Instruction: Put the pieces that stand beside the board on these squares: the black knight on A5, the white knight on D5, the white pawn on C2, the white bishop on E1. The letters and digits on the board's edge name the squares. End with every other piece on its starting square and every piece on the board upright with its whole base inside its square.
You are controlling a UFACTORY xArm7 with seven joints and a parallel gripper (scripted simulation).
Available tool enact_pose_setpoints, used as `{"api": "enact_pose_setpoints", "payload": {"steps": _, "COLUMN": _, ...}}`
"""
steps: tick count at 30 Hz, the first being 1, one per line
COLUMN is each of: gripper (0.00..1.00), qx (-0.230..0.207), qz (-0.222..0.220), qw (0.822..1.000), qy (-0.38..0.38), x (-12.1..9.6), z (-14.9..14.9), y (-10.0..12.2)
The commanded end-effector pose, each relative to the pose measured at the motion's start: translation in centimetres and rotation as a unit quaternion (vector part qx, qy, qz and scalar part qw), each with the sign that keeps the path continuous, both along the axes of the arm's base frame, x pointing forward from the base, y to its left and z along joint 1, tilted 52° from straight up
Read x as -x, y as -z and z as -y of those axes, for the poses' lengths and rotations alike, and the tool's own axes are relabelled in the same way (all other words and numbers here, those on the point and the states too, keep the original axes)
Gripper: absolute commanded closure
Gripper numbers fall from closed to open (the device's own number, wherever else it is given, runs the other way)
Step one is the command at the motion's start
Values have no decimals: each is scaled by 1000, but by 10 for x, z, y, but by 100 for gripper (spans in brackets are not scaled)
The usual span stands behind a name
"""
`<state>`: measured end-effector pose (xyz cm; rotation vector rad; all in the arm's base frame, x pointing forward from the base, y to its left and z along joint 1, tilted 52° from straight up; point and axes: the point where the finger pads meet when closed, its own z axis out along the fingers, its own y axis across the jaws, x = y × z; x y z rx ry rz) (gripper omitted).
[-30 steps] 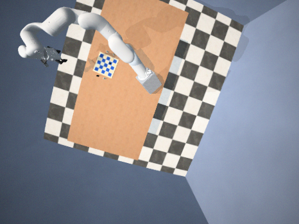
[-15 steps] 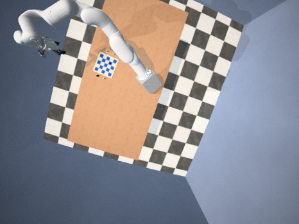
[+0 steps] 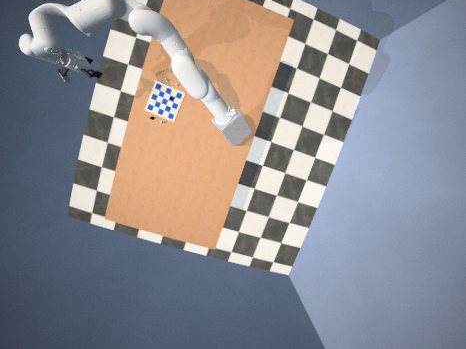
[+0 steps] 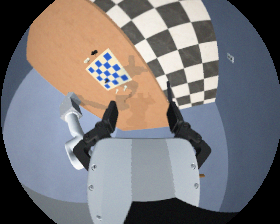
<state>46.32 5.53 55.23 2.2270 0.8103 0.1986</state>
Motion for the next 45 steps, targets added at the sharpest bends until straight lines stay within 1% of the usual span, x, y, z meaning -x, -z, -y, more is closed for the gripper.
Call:
{"api": "enact_pose_setpoints", "payload": {"steps": 1, "gripper": 0, "qx": -21, "qz": -6, "qw": 1000, "qy": -15, "x": 17, "z": 23, "y": -21}}
{"api": "enact_pose_setpoints", "payload": {"steps": 13, "gripper": 0, "qx": -21, "qz": -6, "qw": 1000, "qy": -15, "x": 17, "z": 23, "y": -21}}
{"api": "enact_pose_setpoints", "payload": {"steps": 14, "gripper": 0, "qx": -43, "qz": -14, "qw": 998, "qy": -31, "x": 33, "z": 48, "y": -38}}
{"api": "enact_pose_setpoints", "payload": {"steps": 27, "gripper": 0, "qx": -43, "qz": -14, "qw": 998, "qy": -31, "x": 33, "z": 48, "y": -38}}
{"api": "enact_pose_setpoints", "payload": {"steps": 28, "gripper": 0, "qx": -67, "qz": -22, "qw": 996, "qy": -50, "x": 50, "z": 74, "y": -51}}
{"api": "enact_pose_setpoints", "payload": {"steps": 41, "gripper": 0, "qx": -67, "qz": -22, "qw": 996, "qy": -50, "x": 50, "z": 74, "y": -51}}
{"api": "enact_pose_setpoints", "payload": {"steps": 42, "gripper": 0, "qx": -92, "qz": -29, "qw": 993, "qy": -72, "x": 68, "z": 101, "y": -62}}
{"api": "enact_pose_setpoints", "payload": {"steps": 45, "gripper": 0, "qx": -92, "qz": -29, "qw": 993, "qy": -72, "x": 68, "z": 101, "y": -62}}
